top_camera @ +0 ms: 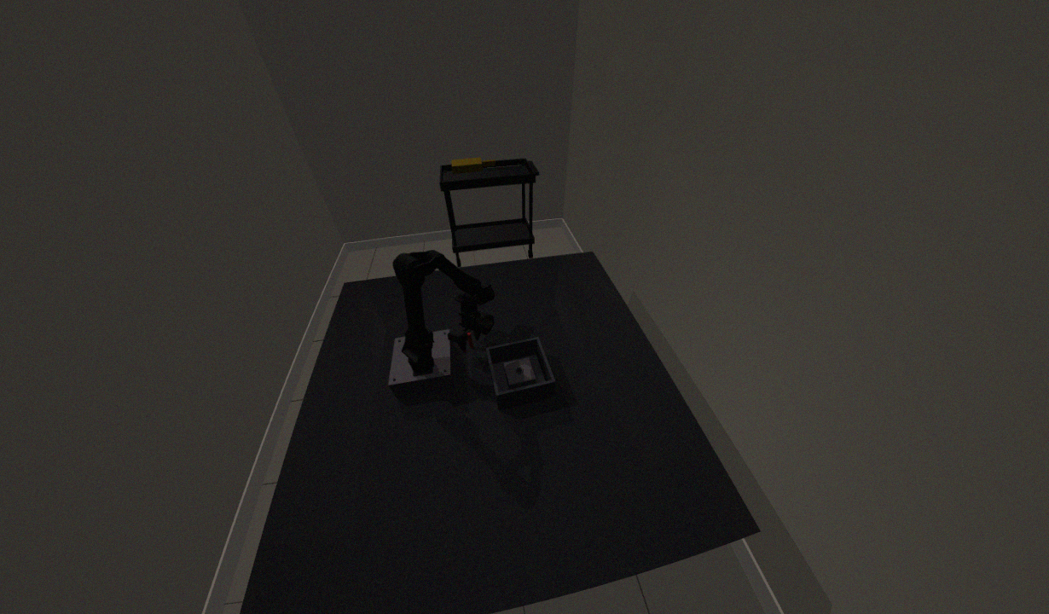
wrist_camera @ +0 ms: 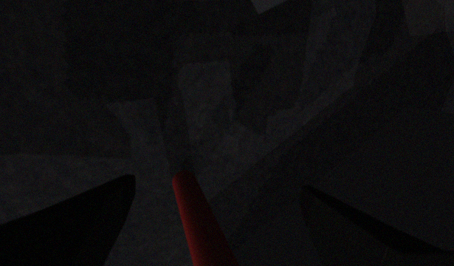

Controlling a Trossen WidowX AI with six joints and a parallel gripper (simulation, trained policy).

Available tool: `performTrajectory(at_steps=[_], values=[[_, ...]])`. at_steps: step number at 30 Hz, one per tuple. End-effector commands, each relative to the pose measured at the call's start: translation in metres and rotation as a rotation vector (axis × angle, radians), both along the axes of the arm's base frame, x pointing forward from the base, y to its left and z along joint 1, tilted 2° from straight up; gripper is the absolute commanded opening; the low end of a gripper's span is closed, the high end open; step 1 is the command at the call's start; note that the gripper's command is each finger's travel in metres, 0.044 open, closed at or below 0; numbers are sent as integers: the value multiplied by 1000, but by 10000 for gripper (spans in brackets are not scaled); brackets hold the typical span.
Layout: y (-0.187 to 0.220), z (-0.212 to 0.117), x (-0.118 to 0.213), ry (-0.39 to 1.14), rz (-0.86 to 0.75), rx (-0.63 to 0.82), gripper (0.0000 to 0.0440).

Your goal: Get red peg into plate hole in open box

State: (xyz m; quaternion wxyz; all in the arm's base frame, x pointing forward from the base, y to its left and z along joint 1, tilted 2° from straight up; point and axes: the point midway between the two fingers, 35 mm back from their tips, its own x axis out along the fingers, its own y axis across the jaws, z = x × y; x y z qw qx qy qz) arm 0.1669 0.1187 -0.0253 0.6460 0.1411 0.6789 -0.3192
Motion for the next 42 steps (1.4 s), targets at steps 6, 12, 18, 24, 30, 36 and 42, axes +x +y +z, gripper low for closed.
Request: performTrajectory(at_steps=[6,12,18,24,30,36,42], values=[[-6,-19,-9,38,0,-23,206],[-8,-23,-14,78,-3,-48,50],[-11,-10,-4,54,11,-85,7],[-13,13,9,20,16,-106,0],[-16,38,22,-14,10,-128,0],[-22,63,39,-55,-22,-143,0],[-33,81,57,-95,-78,-158,0]])
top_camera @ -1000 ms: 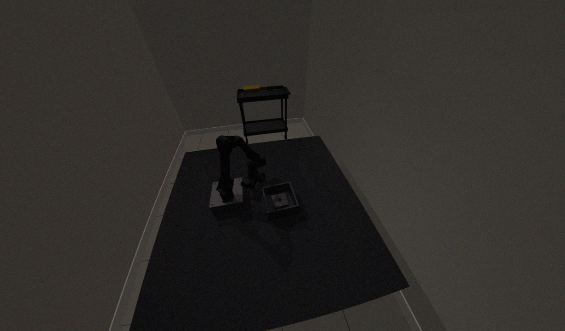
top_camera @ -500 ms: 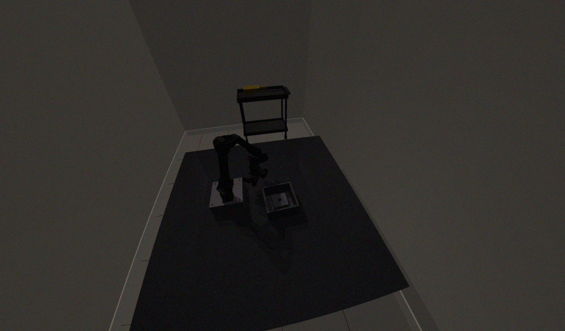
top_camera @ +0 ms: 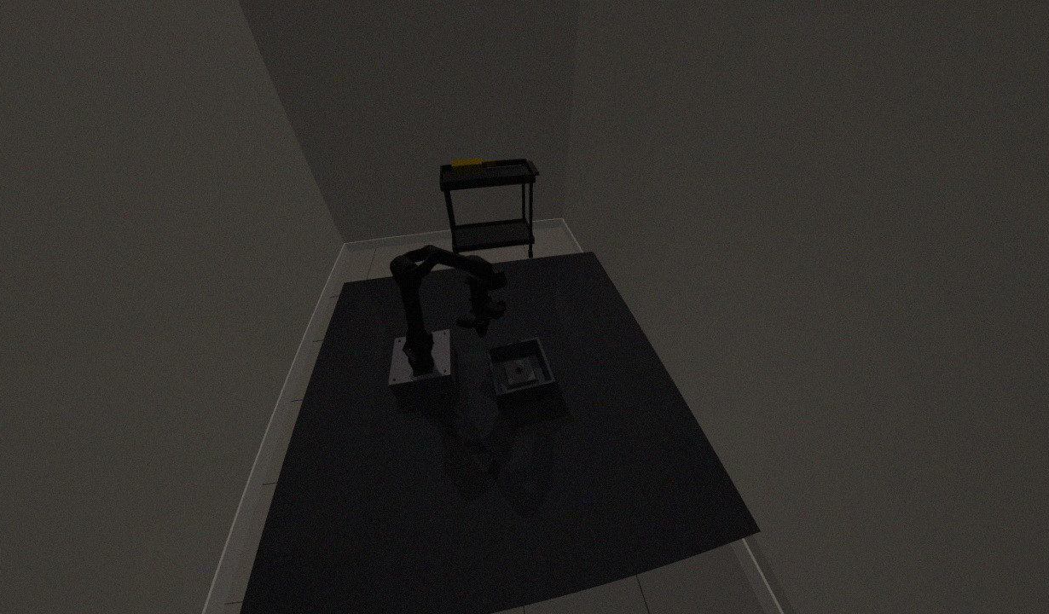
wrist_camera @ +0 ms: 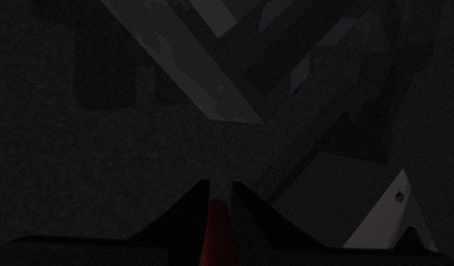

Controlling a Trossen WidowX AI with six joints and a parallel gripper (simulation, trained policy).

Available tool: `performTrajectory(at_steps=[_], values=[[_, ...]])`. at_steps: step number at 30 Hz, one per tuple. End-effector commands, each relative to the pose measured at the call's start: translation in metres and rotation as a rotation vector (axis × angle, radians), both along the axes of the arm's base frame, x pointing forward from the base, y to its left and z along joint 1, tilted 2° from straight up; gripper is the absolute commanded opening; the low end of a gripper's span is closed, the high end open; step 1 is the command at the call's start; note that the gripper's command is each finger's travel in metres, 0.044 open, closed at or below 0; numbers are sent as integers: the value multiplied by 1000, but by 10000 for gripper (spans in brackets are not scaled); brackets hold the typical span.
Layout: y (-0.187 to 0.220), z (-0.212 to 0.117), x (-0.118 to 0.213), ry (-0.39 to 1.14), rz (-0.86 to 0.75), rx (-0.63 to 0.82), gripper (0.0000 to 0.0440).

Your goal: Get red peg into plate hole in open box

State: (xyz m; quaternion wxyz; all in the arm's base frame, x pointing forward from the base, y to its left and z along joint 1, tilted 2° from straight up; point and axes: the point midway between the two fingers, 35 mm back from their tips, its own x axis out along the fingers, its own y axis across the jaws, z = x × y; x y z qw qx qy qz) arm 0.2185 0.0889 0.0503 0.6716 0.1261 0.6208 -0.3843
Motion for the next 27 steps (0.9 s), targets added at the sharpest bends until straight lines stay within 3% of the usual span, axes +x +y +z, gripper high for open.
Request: performTrajectory(at_steps=[1,14,27], values=[[-6,8,9,-21,-24,-7,0],[-49,25,51,-101,-141,-14,0],[-104,18,85,-123,-191,8,0]])
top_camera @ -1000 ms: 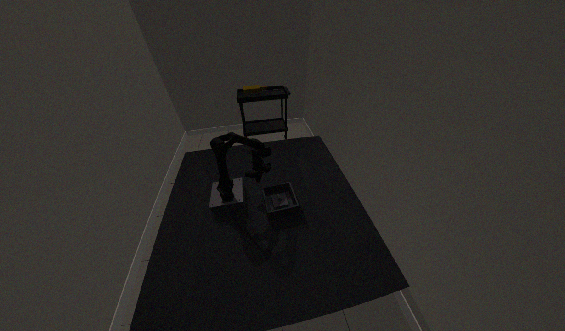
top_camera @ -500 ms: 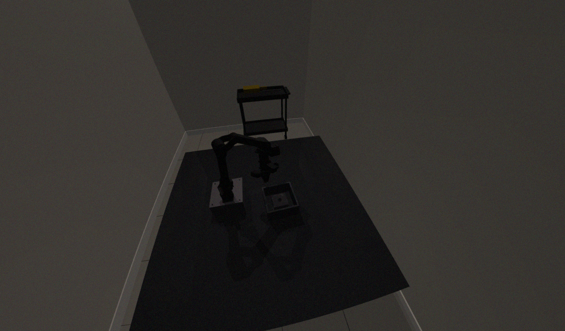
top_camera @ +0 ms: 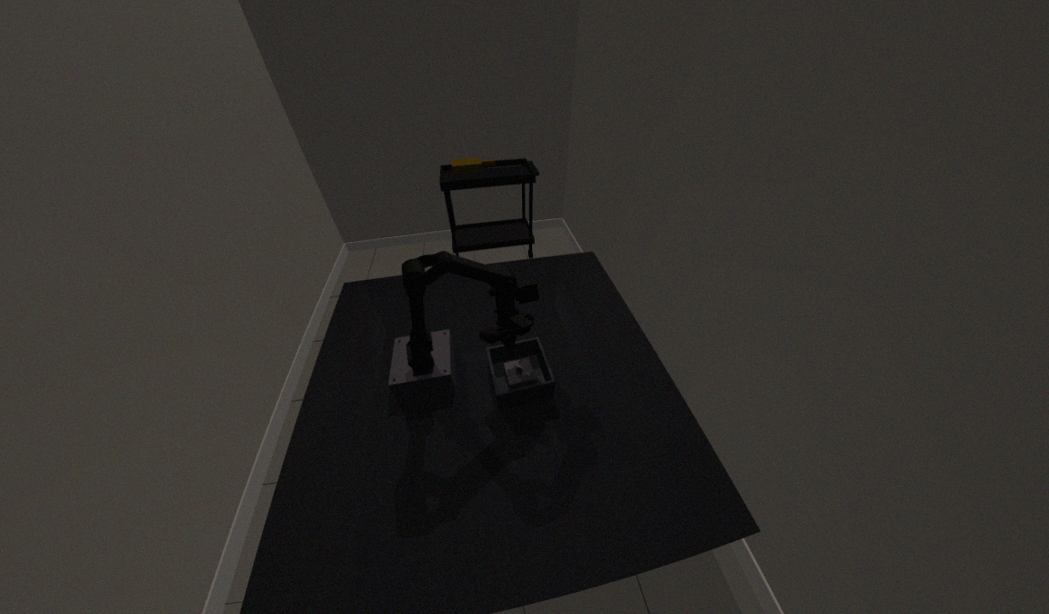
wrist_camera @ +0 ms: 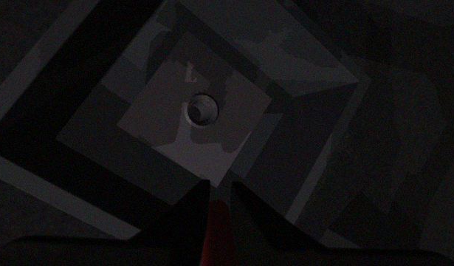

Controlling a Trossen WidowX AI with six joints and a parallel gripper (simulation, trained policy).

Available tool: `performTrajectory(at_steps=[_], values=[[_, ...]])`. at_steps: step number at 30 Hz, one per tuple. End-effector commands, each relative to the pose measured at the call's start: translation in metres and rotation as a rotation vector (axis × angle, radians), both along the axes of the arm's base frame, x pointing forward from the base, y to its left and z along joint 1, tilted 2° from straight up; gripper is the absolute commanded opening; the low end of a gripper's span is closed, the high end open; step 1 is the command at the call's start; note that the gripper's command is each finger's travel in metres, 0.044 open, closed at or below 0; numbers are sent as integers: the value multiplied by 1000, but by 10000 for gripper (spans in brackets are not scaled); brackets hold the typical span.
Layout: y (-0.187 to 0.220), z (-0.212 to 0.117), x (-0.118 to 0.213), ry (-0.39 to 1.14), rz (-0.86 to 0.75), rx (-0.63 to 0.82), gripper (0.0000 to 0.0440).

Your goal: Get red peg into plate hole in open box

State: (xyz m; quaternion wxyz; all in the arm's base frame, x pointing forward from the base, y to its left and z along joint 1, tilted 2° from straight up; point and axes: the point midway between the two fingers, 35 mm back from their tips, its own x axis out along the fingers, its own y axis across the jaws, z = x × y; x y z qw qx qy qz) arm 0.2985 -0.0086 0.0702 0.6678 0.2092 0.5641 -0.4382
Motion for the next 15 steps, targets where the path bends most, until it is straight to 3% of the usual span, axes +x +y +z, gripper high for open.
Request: performTrajectory(at_steps=[1,15], values=[[-10,-4,8,-1,2,10,0],[-49,-38,30,11,62,91,1]])
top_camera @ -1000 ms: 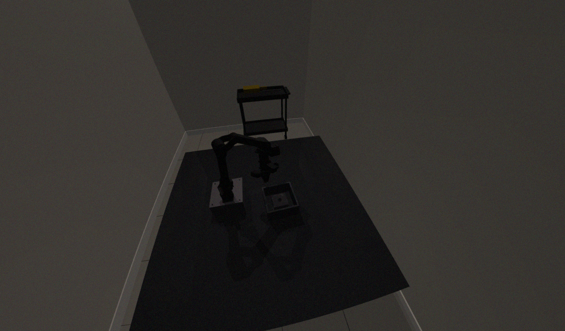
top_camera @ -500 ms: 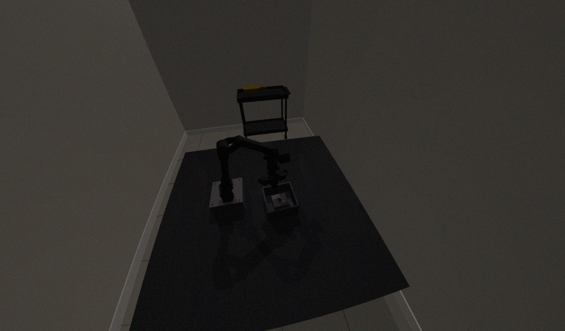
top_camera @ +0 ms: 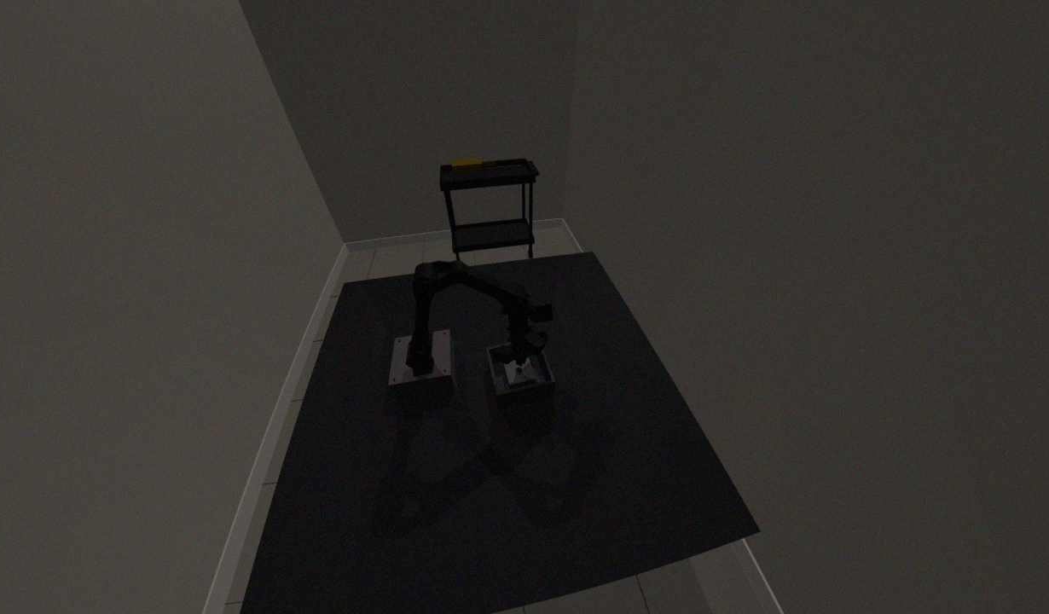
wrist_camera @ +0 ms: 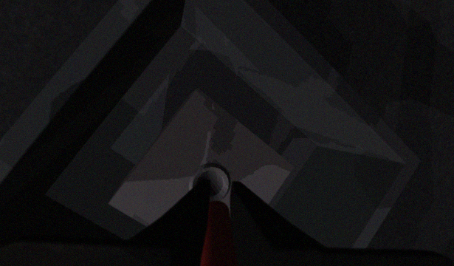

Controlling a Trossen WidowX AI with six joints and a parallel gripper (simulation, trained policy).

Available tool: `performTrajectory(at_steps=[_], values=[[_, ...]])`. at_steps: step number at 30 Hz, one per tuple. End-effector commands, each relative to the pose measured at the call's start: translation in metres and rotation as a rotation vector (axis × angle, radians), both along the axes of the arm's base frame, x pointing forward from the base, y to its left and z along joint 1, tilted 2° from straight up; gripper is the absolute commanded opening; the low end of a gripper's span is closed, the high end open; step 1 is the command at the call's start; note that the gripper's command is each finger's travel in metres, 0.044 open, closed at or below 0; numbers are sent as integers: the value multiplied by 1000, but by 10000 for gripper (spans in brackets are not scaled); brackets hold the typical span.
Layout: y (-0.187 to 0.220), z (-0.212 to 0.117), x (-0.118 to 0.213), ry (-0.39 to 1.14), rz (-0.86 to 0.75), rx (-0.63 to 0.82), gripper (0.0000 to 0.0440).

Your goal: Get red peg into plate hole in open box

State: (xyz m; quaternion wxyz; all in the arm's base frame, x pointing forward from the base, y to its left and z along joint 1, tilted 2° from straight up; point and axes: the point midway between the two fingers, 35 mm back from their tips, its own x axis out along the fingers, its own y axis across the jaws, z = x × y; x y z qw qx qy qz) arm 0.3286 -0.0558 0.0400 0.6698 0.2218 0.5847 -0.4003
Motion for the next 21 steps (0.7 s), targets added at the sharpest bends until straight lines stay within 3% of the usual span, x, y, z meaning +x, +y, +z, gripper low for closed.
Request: performTrajectory(at_steps=[1,8,15,21], values=[[-3,-11,0,17,23,21,6],[-9,-33,2,46,50,73,141],[-14,-27,17,42,107,101,152],[-14,-24,34,47,101,155,292]])
